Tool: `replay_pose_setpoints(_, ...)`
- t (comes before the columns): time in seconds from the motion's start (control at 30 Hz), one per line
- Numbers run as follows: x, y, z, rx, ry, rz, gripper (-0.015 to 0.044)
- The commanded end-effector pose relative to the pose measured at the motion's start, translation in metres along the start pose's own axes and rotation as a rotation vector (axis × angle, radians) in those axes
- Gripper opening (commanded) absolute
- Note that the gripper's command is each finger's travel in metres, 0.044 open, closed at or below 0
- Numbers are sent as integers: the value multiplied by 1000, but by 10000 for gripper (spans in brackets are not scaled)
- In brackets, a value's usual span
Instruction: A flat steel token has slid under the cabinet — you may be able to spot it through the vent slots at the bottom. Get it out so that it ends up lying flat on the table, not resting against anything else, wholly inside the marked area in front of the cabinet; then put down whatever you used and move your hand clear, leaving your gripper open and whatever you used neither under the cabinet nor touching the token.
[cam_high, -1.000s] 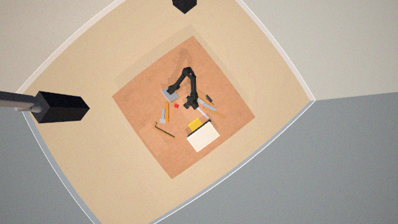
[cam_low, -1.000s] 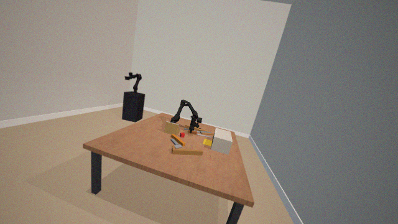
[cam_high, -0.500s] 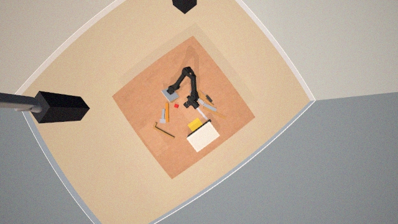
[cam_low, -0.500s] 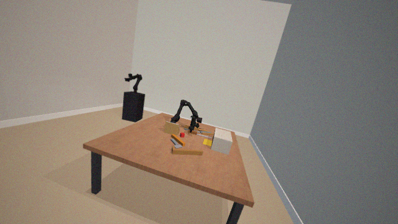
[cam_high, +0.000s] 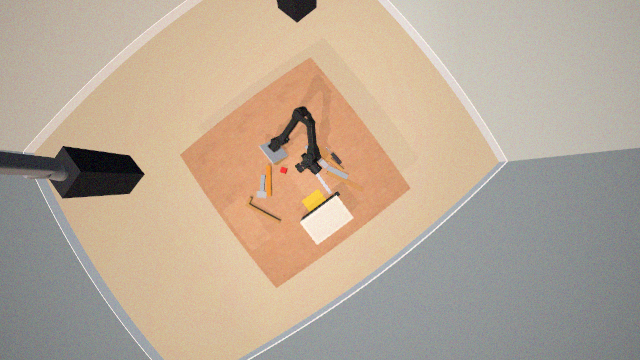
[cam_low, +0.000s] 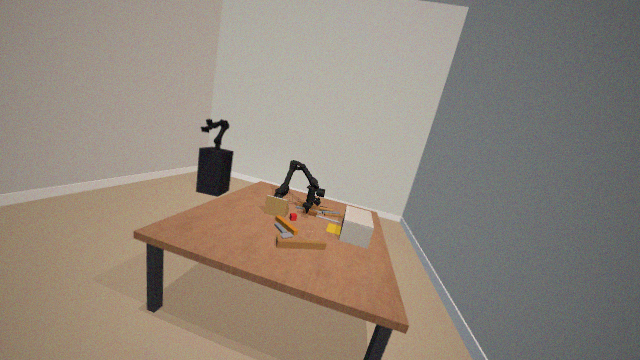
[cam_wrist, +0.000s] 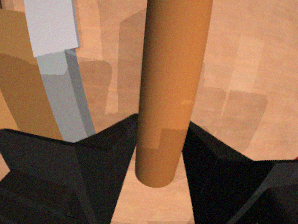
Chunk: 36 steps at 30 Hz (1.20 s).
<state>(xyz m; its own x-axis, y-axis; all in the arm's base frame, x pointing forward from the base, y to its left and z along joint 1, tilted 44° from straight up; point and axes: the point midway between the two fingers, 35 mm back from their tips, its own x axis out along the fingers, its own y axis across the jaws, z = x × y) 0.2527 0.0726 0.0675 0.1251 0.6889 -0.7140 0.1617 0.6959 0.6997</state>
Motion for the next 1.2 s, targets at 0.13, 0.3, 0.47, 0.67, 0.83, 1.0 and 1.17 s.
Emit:
replay_pose_setpoints(0.13,-2,3,2,55,-6,-1,0)
replay_pose_setpoints(0.3,-2,5,2,86,-6,-1,0)
replay_pose_setpoints(0.47,-2,7,2,117,-6,-1,0)
replay_pose_setpoints(0.67,-2,11,2,150,-7,0,0)
replay_pose_setpoints(0.83,-2,16,1,168,-6,0,0)
replay_pose_setpoints(1.0,-2,22,1,185,-6,1,0)
replay_pose_setpoints(1.17,-2,26,1,198,-6,2,0)
